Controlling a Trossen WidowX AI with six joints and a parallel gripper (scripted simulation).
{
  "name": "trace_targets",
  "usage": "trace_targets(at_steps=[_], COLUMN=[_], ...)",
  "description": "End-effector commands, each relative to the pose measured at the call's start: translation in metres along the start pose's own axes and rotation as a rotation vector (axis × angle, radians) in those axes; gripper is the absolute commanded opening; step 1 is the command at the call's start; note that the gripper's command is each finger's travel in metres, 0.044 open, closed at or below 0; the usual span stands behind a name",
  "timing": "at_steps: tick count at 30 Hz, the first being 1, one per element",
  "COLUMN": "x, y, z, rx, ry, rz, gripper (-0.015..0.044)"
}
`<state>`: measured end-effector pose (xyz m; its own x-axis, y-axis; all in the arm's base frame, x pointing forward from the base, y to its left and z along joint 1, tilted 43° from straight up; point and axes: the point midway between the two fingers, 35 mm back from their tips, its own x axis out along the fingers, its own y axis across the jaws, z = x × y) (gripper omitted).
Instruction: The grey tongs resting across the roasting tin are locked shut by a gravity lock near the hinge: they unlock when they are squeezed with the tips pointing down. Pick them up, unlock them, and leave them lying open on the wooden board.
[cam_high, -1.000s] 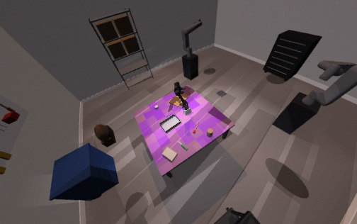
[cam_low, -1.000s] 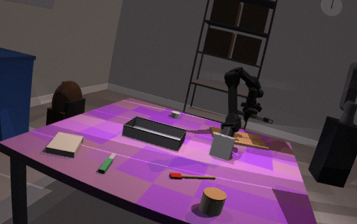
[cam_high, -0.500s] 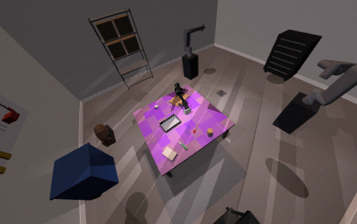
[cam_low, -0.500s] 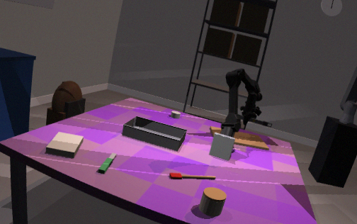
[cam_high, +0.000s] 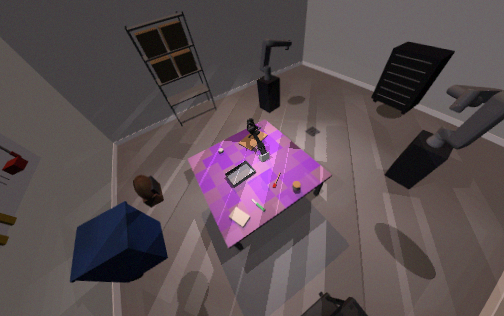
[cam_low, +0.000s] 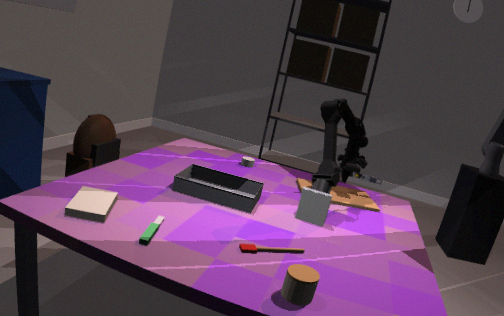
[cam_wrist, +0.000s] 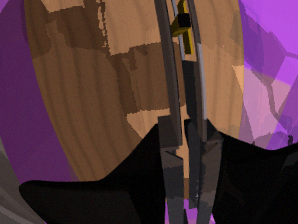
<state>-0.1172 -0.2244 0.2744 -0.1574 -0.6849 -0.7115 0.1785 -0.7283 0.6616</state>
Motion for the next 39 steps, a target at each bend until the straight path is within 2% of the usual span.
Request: trace_targets(at_steps=[1, 27, 39], x=[0.008, 0.039, 0.038], y=[-0.001, -0.003, -0.002], z=[0.0, -0.006, -0.006], rx=[0.005, 0.008, 0.003], ry=[-0.004, -0.004, 0.002], rz=[-0.005, 0.0, 0.003], gripper=[-0.015, -0.015, 0.0165])
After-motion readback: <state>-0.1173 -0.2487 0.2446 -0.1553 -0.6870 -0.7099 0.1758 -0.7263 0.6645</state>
